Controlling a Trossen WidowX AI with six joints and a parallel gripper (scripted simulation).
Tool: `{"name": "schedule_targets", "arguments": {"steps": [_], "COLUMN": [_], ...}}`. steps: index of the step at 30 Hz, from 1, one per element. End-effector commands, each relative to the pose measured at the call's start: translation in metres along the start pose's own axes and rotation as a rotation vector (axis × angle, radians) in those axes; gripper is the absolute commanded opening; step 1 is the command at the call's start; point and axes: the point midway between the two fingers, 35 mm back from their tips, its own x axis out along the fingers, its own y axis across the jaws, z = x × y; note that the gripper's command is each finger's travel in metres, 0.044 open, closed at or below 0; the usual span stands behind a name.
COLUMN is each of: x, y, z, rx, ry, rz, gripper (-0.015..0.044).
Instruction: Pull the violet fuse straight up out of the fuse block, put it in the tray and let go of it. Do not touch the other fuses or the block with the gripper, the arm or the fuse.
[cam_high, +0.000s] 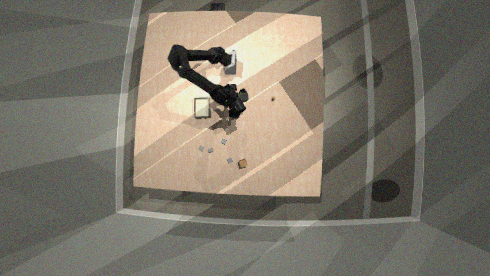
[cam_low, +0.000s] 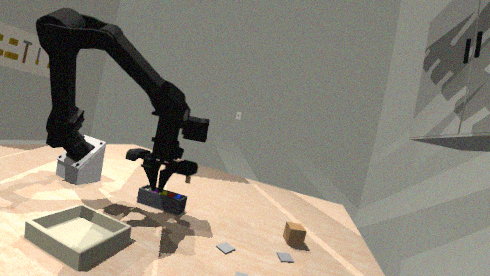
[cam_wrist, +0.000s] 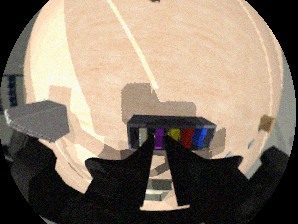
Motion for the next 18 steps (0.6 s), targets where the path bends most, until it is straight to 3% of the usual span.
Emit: {"name": "schedule_targets", "arguments": {"steps": [1,18], "x": [0.0018,0.0], "y": [0.0003,0.0], "z": [0.0,0.0], "rx": [-0.007,0.0], "ry": [0.005,0.0], "rz": [0.002,0.001], "gripper": [0.0074,0.0]}}
